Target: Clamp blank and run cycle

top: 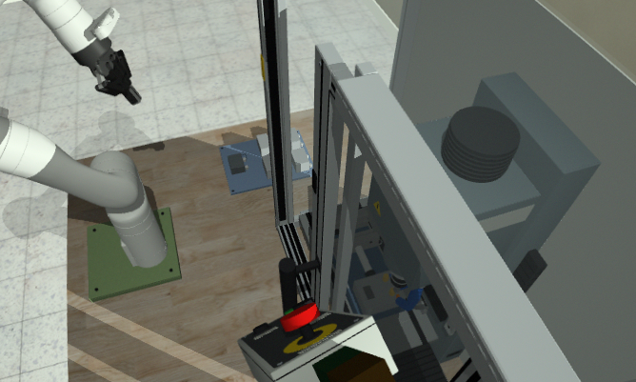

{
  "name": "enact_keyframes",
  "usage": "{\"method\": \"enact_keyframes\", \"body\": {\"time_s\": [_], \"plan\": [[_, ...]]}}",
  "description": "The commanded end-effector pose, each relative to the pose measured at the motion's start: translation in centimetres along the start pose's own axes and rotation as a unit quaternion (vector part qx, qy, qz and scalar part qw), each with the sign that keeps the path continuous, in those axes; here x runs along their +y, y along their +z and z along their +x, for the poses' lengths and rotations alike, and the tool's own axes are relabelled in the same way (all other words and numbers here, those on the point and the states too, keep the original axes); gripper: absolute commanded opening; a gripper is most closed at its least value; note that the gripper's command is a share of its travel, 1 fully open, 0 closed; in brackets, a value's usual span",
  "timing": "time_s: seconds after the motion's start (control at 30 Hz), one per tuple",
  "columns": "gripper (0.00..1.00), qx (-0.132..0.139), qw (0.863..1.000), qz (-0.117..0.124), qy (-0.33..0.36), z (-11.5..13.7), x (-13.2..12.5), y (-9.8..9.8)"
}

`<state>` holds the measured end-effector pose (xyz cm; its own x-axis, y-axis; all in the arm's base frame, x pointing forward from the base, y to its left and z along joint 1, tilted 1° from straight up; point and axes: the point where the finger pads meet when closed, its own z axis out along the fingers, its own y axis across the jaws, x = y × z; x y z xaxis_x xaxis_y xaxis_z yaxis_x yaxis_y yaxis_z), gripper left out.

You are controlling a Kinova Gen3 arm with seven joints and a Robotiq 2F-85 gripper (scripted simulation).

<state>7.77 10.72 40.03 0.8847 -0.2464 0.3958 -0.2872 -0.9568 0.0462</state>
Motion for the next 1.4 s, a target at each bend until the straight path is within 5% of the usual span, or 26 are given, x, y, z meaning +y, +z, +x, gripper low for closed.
{"method": "enact_keyframes", "body": {"time_s": [0.0, 0.2, 0.37, 0.77, 0.93, 1.37], "plan": [[0.1, -0.013, 1.0, 0.002, -0.014, 0.2, -0.1, 0.4], [0.1, -0.013, 1.0, 0.002, -0.014, 0.2, -0.1, 0.4], [0.1, -0.104, 0.992, 0.028, -0.07, 4.4, 0.6, 2.8], [0.1, -0.104, 0.992, 0.028, -0.07, 4.4, 0.6, 2.8], [0.1, -0.193, 0.971, 0.055, -0.127, 8.6, 1.3, 5.4], [0.1, -0.189, 0.972, 0.054, -0.125, 9.2, 1.5, 5.8]]}}
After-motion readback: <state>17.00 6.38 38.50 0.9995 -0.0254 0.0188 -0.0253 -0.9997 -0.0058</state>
